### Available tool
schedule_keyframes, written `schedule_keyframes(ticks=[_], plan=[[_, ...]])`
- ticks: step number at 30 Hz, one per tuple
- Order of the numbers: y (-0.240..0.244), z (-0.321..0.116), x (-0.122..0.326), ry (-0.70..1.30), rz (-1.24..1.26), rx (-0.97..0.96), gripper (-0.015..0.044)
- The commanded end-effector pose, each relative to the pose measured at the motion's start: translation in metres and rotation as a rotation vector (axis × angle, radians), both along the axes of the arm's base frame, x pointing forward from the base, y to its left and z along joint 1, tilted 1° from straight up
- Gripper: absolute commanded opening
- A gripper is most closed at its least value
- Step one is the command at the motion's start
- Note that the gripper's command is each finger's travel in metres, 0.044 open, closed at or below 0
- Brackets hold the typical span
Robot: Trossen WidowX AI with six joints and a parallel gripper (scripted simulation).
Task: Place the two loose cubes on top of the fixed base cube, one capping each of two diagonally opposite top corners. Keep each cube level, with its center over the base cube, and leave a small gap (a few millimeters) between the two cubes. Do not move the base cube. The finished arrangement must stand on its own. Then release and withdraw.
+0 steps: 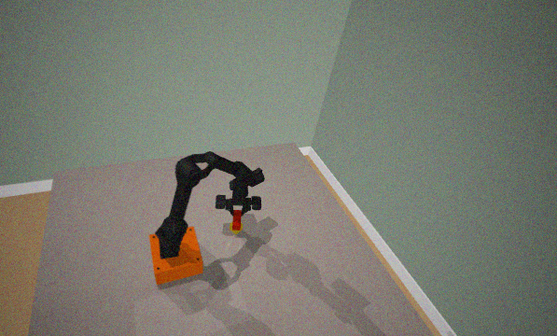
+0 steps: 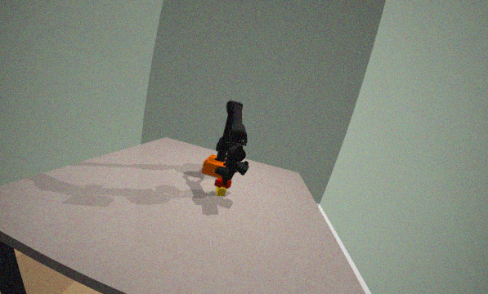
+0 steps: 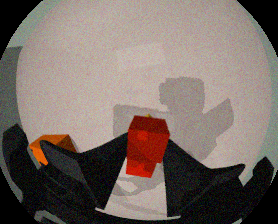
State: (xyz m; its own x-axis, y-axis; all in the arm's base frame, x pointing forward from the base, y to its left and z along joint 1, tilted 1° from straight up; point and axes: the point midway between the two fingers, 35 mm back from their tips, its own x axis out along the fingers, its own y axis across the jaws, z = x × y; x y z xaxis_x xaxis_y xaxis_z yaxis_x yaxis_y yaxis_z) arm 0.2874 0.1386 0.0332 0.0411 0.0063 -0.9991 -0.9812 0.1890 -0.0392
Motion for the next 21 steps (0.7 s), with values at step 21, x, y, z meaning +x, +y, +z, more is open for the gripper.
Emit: schedule_keyframes(ticks=[21], plan=[[-0.0002,-0.0105,0.0001,0.000,0.013,-0.013,0.0105]])
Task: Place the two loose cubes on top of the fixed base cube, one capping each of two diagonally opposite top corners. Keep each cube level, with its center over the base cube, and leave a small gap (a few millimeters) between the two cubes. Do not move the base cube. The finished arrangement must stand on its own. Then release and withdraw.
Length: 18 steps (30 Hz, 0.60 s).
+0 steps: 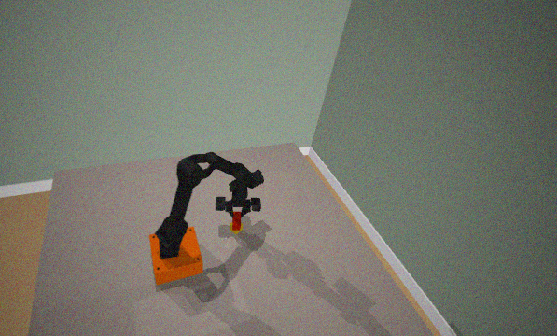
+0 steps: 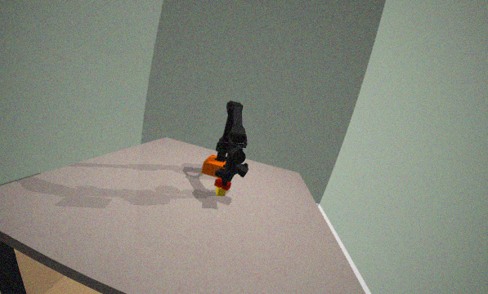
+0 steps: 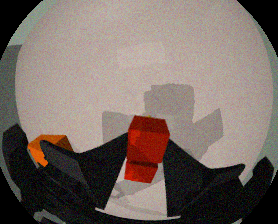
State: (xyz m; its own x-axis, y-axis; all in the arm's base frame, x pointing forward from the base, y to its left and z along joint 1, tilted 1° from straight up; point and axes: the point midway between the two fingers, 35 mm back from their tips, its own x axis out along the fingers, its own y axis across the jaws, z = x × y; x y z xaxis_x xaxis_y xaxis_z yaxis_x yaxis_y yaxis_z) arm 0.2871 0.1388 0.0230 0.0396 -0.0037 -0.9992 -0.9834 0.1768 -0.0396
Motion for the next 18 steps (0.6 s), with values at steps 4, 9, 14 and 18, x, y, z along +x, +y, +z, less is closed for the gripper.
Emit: schedule_keyframes(ticks=[4,9,14,18], plan=[[0.000,0.000,0.000,-0.002,0.001,-0.002,0.0131],[0.000,0.000,0.000,-0.002,0.001,-0.002,0.0205],[0.000,0.005,0.000,-0.001,0.000,-0.001,0.0205],[0.000,0.012,0.000,0.000,0.000,0.000,0.0205]])
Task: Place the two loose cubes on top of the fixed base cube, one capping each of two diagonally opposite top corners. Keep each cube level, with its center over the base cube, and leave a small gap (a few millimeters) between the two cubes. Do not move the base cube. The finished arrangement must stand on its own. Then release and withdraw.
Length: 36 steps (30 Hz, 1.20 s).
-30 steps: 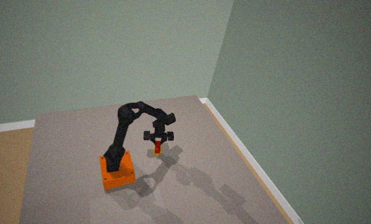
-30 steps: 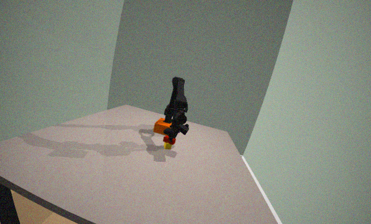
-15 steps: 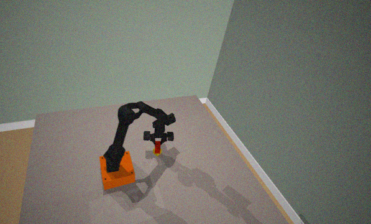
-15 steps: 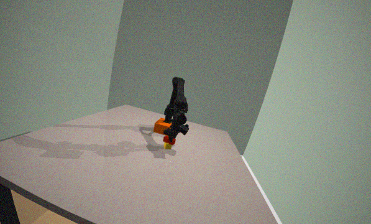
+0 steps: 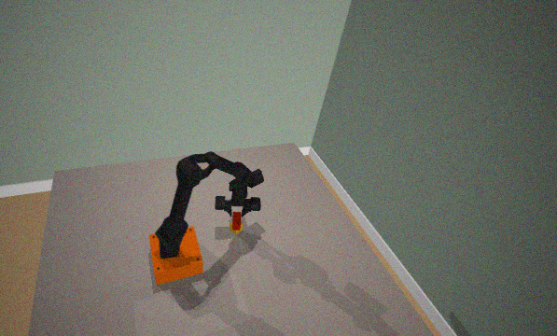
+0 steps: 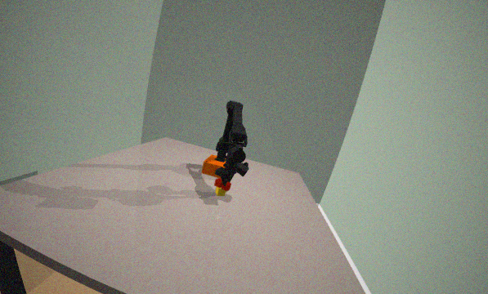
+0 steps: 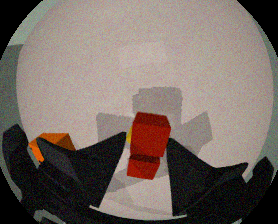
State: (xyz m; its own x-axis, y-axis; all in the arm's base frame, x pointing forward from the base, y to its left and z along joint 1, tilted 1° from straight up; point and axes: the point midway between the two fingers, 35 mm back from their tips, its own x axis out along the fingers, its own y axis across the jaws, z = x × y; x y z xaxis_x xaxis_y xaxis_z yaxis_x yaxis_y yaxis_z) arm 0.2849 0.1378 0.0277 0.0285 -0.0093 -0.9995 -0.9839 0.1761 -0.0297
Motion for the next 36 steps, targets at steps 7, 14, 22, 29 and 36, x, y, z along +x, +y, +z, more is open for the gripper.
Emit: schedule_keyframes(ticks=[7,14,22,29,36], plan=[[0.001,0.017,0.001,-0.011,-0.001,0.006,0.0205],[0.001,0.027,0.001,-0.011,-0.001,0.006,0.0205],[0.001,0.038,0.001,-0.011,-0.001,0.006,0.0205],[0.001,0.048,0.000,-0.011,-0.001,0.006,0.0205],[0.001,0.058,0.000,-0.011,-0.001,0.006,0.0205]])
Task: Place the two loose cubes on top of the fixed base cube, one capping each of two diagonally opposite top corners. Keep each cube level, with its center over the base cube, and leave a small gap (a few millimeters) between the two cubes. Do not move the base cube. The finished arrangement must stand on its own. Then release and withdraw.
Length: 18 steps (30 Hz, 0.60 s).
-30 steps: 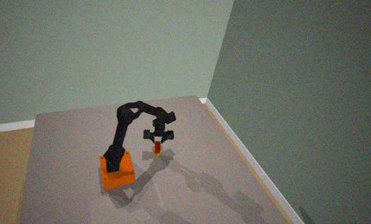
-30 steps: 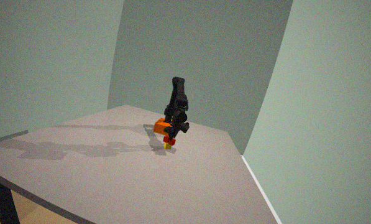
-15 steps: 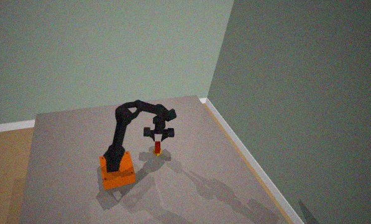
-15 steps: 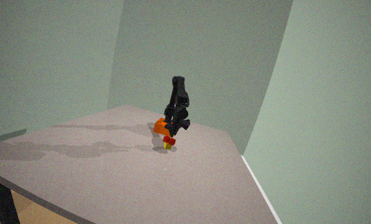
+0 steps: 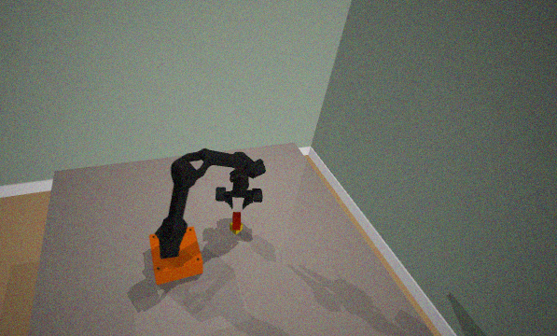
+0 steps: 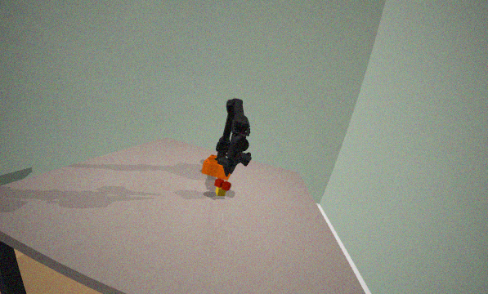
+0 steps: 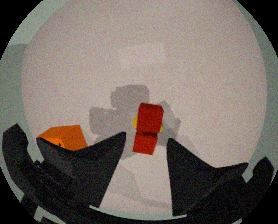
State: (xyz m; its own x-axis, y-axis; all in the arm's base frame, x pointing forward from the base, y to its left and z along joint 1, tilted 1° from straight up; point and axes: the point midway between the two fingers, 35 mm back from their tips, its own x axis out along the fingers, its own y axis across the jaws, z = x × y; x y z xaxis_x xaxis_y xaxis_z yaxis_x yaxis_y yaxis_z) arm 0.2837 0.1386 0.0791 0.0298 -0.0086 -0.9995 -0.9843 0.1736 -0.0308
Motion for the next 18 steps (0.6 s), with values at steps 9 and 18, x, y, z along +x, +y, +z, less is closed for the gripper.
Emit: schedule_keyframes(ticks=[9,18], plan=[[0.000,0.011,0.000,-0.005,0.000,0.002,0.0310],[0.072,0.008,-0.049,0.004,0.000,0.007,0.0400]])
